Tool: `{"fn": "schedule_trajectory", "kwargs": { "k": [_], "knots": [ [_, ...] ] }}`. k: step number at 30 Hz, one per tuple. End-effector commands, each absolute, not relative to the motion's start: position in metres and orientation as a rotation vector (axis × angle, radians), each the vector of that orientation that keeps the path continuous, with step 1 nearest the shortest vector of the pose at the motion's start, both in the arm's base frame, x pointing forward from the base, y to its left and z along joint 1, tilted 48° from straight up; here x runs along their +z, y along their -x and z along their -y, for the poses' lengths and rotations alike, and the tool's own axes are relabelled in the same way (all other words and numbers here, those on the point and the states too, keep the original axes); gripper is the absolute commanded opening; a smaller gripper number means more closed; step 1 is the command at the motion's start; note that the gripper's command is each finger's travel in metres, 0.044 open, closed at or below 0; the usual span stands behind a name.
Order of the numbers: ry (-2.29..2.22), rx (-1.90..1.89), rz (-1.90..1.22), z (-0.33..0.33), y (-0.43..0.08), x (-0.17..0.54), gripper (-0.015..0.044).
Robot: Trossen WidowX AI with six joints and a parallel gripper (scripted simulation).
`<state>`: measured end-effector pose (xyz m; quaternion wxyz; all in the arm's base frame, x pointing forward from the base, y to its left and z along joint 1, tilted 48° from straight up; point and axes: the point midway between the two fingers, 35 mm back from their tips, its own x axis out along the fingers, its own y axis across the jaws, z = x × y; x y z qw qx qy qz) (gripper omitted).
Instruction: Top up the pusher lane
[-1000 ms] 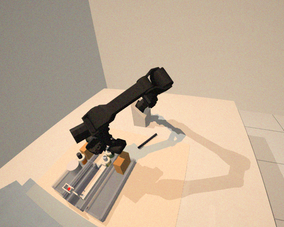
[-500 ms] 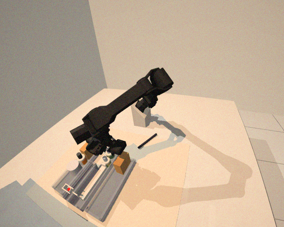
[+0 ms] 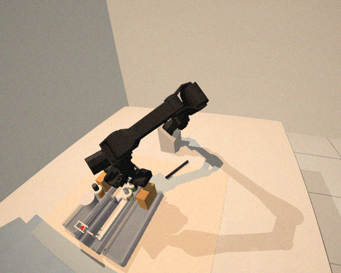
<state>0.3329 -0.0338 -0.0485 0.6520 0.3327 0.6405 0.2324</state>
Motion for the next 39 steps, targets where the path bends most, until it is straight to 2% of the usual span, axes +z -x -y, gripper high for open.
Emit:
{"fn": "schedule_trajectory", "kwargs": {
  "k": [1, 39],
  "knots": [
    [-0.757, 0.532, -1.432, 0.033, -0.3376, -0.0485, 0.0],
    [-0.758, 0.533, -1.431, 0.0239, -0.3364, -0.0562, 0.0]
  ]
}}
